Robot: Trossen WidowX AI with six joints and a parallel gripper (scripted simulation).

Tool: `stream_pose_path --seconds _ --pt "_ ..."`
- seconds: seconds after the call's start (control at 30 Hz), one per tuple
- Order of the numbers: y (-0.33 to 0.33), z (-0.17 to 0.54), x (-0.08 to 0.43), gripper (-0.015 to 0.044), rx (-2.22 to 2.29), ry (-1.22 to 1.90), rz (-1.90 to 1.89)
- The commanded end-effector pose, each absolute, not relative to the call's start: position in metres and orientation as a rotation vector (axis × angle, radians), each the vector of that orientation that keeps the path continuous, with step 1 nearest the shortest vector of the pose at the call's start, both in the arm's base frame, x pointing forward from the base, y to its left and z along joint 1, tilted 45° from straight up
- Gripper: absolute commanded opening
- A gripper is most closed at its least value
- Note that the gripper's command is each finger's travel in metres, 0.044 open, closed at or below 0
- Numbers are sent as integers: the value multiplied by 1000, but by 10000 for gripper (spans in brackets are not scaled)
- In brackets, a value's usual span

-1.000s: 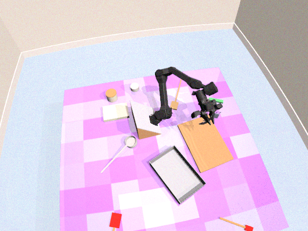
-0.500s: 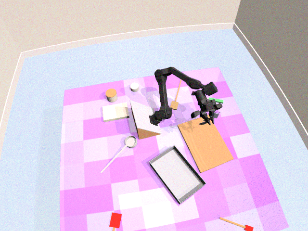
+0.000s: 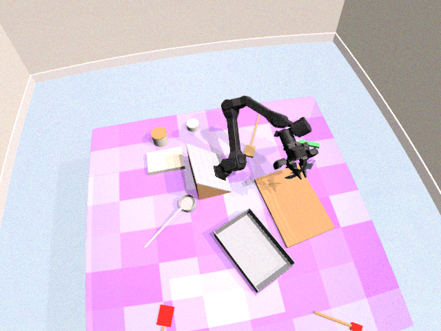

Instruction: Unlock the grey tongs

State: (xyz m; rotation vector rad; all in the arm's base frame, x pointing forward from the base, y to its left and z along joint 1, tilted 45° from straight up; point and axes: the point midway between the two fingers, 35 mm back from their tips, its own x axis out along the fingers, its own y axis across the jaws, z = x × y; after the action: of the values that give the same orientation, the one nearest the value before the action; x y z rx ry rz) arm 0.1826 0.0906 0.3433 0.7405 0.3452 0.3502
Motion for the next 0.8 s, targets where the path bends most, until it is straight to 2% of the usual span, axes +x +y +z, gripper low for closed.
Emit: stream_pose_path --seconds 0.0,0.77 --pt "89 344 183 -150 745 338 343" --pt "117 307 198 -150 511 746 406"
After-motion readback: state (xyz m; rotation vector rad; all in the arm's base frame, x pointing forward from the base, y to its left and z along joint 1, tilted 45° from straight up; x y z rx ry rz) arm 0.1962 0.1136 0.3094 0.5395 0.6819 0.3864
